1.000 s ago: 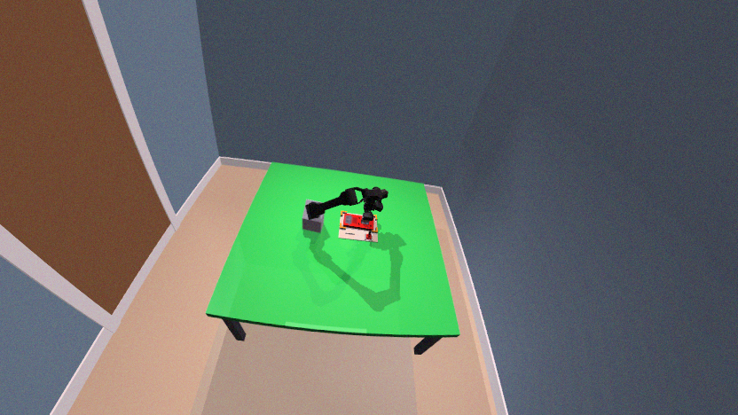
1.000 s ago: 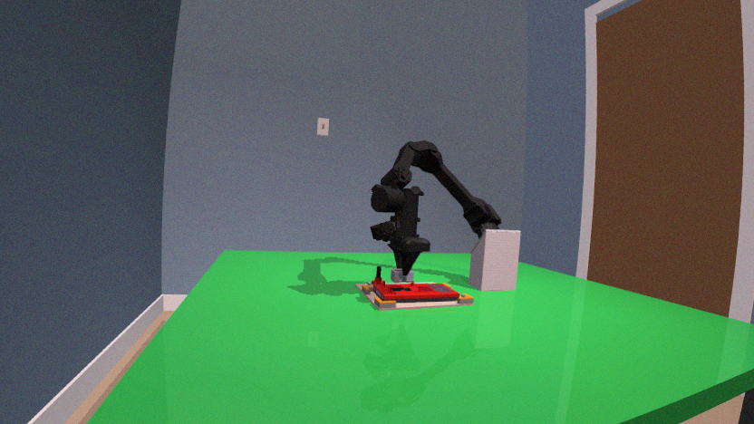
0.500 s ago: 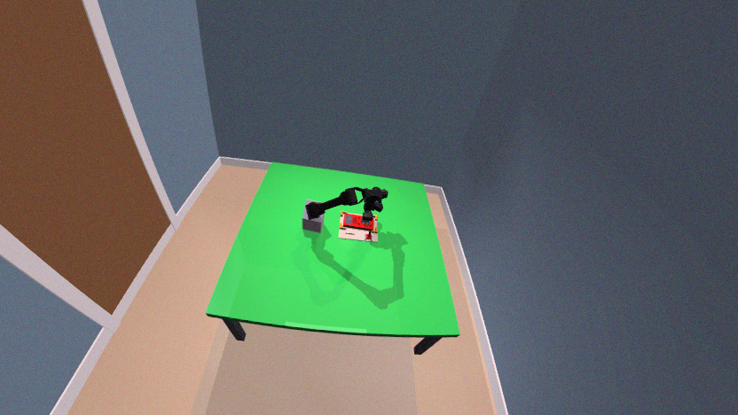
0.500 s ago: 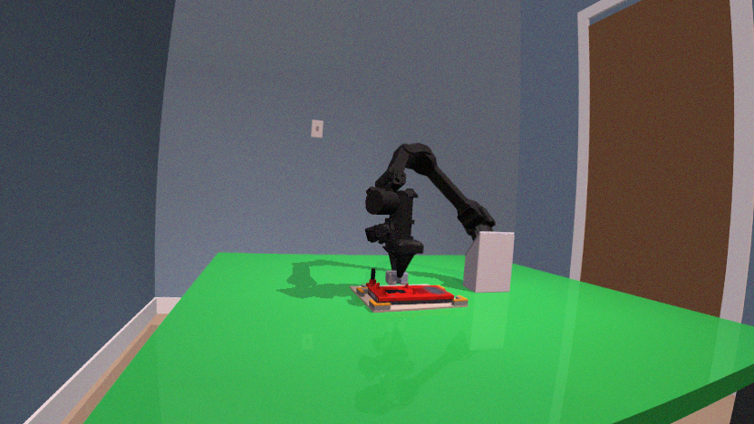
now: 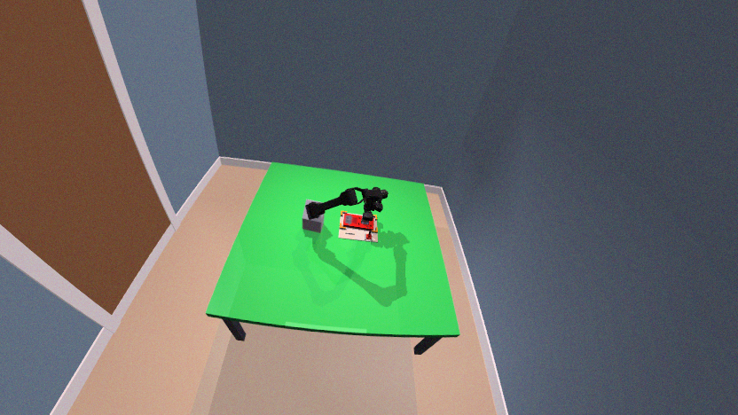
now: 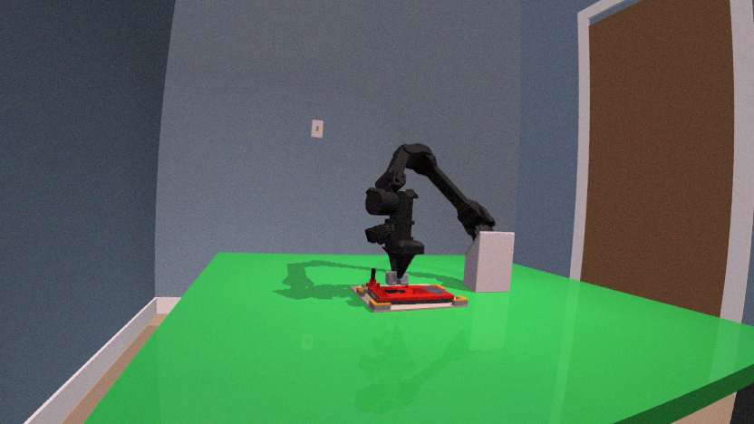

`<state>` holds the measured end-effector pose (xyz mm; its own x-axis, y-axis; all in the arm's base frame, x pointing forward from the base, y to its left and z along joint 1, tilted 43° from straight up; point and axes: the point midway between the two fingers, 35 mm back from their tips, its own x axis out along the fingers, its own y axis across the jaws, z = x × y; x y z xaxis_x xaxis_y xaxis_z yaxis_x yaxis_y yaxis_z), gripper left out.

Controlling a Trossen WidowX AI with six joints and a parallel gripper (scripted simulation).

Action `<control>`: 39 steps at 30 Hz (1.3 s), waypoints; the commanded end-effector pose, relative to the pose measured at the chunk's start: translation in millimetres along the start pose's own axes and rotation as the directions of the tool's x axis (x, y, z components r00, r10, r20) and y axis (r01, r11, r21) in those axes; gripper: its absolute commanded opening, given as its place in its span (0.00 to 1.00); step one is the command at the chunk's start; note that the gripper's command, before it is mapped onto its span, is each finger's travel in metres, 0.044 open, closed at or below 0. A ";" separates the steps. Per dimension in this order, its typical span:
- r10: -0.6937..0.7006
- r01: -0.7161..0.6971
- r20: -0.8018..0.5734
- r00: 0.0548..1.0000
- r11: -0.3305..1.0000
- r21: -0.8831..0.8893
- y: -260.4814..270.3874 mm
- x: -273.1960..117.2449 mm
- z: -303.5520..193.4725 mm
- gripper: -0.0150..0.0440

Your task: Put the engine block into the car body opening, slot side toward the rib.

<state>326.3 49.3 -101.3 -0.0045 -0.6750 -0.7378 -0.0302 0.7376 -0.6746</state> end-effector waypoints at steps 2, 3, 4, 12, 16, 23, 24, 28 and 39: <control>0.003 -0.003 -0.001 1.000 0.996 0.086 0.7 1.5 -0.5 0.52; 0.003 -0.003 -0.001 1.000 0.997 0.082 0.8 1.7 -0.5 0.52; 0.003 -0.003 -0.001 1.000 0.997 0.077 0.8 1.8 -0.5 0.52; 0.003 -0.003 -0.001 1.000 1.000 -0.015 0.7 3.7 -0.6 0.52; 0.003 -0.003 -0.001 1.000 1.000 -0.011 0.7 4.7 -0.5 0.52; 0.003 -0.003 -0.001 1.000 1.000 0.012 0.7 6.5 -0.5 0.52; 0.003 -0.003 -0.001 1.000 1.000 0.014 0.7 6.7 -0.5 0.52; 0.003 -0.003 -0.001 1.000 1.000 0.019 0.7 7.7 -0.5 0.52; 0.003 -0.003 -0.001 1.000 1.000 0.008 0.7 10.4 -0.6 0.52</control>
<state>325.9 43.7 -108.8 -0.0076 -0.6710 -0.7414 -0.0138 0.7415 -0.6709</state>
